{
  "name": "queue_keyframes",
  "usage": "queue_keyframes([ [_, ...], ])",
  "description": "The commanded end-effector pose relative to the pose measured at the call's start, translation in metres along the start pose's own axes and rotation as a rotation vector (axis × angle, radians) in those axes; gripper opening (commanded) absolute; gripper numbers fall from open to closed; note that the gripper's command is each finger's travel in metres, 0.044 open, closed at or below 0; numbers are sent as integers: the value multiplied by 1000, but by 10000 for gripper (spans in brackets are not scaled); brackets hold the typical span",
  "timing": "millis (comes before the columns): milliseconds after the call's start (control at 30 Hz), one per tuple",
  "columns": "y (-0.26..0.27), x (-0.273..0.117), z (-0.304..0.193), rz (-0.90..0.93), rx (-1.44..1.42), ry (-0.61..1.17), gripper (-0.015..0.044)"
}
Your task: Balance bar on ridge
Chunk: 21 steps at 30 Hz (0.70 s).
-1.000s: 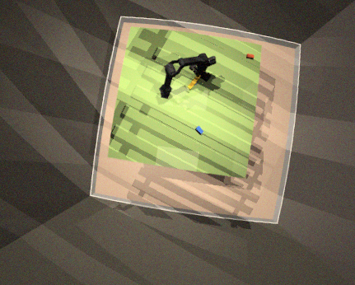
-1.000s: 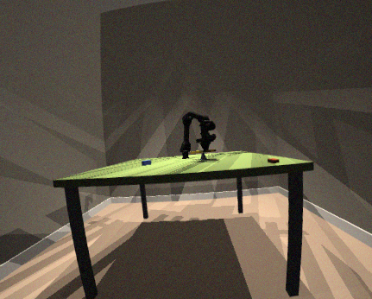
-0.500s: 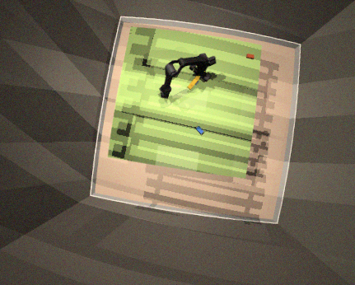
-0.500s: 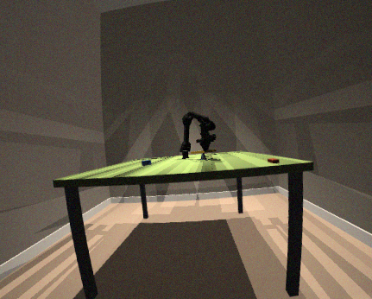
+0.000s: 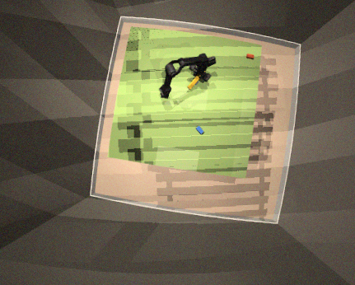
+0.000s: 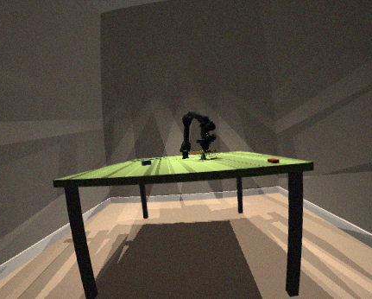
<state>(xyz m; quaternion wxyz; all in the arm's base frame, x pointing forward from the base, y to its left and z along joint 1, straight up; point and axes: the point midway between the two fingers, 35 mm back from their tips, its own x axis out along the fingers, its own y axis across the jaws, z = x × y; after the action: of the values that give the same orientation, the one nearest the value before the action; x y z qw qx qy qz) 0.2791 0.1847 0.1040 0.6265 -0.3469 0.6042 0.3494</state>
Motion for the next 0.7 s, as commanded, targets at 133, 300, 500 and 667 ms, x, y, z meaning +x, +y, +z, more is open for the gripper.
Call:
queue_keyframes([
  [133, 0, 1, 0, -2, 5, 0, 0],
  [300, 0, 1, 0, -2, 5, 0, 0],
  [500, 0, 2, 0, -2, 5, 0, 0],
  [667, 0, 2, 0, -2, 5, 0, 0],
])
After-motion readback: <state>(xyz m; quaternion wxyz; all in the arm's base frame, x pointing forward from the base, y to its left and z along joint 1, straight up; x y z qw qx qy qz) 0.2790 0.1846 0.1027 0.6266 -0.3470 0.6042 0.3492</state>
